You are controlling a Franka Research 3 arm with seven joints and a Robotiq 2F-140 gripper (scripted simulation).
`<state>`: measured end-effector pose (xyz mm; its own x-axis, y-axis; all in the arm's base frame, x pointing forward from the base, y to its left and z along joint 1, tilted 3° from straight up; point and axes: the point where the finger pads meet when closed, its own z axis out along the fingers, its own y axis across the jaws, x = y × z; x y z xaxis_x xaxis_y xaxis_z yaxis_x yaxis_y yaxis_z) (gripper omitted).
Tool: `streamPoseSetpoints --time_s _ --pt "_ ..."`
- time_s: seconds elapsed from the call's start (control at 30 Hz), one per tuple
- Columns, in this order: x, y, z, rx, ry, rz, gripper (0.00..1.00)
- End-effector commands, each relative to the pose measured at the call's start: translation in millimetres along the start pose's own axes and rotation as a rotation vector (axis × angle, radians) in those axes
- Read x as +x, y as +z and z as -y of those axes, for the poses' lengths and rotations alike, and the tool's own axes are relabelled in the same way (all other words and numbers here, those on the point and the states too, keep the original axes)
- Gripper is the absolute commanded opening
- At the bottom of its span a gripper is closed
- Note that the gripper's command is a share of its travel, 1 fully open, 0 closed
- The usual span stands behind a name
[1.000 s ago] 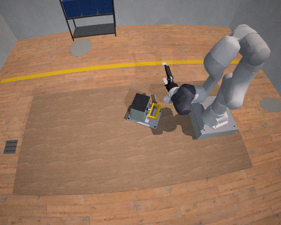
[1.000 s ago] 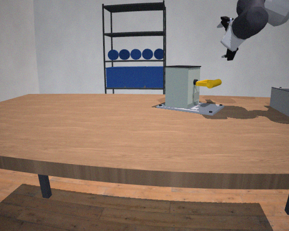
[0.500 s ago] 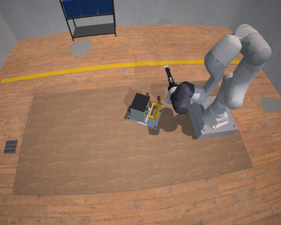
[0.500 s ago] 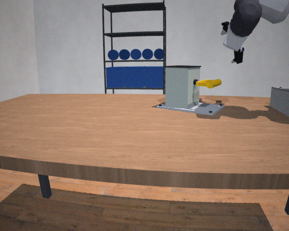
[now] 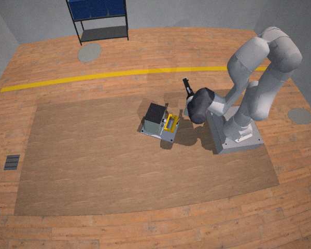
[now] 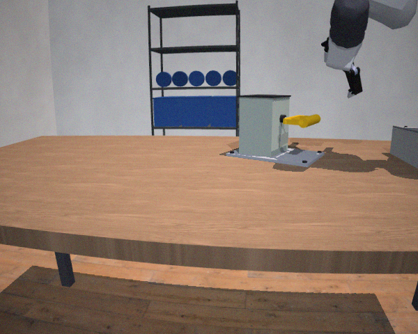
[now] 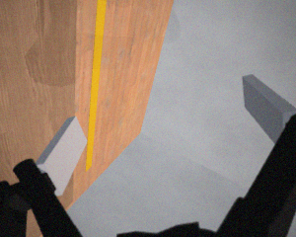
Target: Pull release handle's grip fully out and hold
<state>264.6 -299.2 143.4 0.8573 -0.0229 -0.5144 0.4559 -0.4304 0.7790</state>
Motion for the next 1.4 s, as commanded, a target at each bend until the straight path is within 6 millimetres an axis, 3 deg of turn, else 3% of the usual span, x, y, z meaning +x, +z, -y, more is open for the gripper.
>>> streamPoseSetpoints --time_s 0.0,0.23,0.3,0.47,0.5,0.7,0.73,0.97,1.0,1.23,1.27,1.37 --pt "0.9 -3.8 16.5 0.098 -0.165 -0.002 1.0" --pt "1.1 -5.6 21.0 0.122 -0.184 -0.004 1.0" --pt "3.3 -13.5 37.1 0.212 -0.252 -0.022 1.0" --pt "3.7 -14.5 38.8 0.221 -0.259 -0.025 1.0" --pt "6.6 -21.6 49.4 0.284 -0.306 -0.047 1.0" --pt "8.8 -26.1 55.0 0.319 -0.331 -0.062 1.0" --pt "12.7 -33.7 63.2 0.371 -0.369 -0.09 1.0" --pt "16.3 -40.0 68.9 0.41 -0.397 -0.115 1.0" --pt "21.8 -49.2 75.7 0.461 -0.433 -0.154 1.0" --pt "25.9 -55.7 79.7 0.493 -0.457 -0.183 1.0" --pt "33.3 -66.9 85.2 0.542 -0.492 -0.235 1.0" --pt "35.1 -69.5 86.2 0.552 -0.5 -0.247 1.0"
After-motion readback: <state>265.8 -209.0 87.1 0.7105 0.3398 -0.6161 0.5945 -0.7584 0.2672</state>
